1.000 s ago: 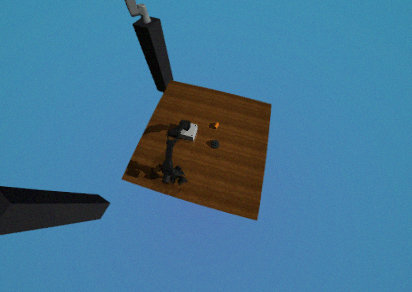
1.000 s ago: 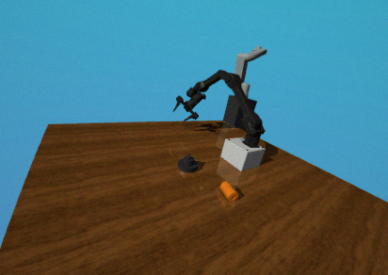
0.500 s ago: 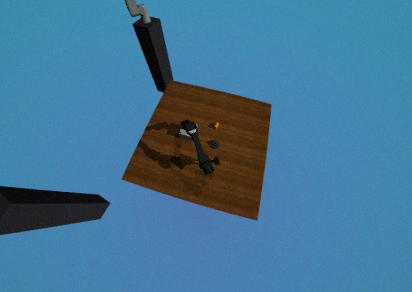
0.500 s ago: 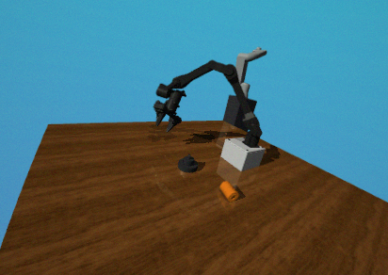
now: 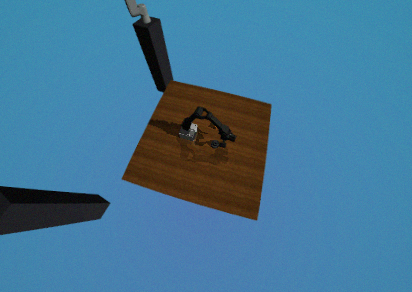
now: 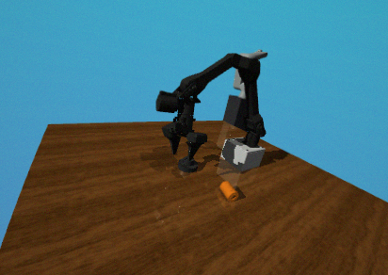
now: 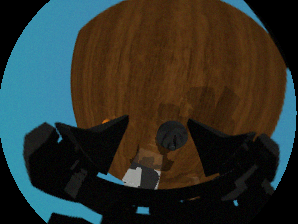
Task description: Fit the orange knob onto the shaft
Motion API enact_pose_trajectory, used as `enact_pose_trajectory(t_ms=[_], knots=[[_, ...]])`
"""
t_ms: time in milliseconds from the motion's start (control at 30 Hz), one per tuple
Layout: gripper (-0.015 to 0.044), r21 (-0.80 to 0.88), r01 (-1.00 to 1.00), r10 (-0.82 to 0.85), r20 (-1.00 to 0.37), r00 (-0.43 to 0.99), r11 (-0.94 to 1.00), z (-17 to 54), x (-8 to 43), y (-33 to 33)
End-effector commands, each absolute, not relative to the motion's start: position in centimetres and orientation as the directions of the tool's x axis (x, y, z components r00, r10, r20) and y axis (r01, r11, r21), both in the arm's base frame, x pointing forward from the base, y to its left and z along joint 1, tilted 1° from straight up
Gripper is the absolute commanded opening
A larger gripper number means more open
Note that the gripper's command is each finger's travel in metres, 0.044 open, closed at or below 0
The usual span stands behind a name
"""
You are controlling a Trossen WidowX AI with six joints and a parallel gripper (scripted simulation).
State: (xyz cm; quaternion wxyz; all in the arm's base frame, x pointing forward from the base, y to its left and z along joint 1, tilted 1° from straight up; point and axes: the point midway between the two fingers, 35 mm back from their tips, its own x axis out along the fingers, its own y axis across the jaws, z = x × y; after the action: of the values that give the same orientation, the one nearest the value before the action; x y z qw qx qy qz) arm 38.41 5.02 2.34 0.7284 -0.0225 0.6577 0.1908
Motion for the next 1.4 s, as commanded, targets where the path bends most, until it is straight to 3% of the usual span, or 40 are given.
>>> enact_pose_trajectory(t_ms=[0, 200, 367, 1367], knots=[[0.0440, 0.146, -0.573, 0.190, -0.982, 0.016, 0.806, 2.1, 35.6, 10.3], [0.0440, 0.045, -0.901, 0.086, -0.996, -0.008, 0.431, 2.0, 29.7, 17.6], [0.0440, -0.010, -0.997, 0.016, -1.000, 0.011, 0.078, 1.9, 24.8, 21.4], [0.0440, -0.011, -0.998, 0.013, -1.000, 0.012, 0.064, -3.1, 24.7, 21.6]])
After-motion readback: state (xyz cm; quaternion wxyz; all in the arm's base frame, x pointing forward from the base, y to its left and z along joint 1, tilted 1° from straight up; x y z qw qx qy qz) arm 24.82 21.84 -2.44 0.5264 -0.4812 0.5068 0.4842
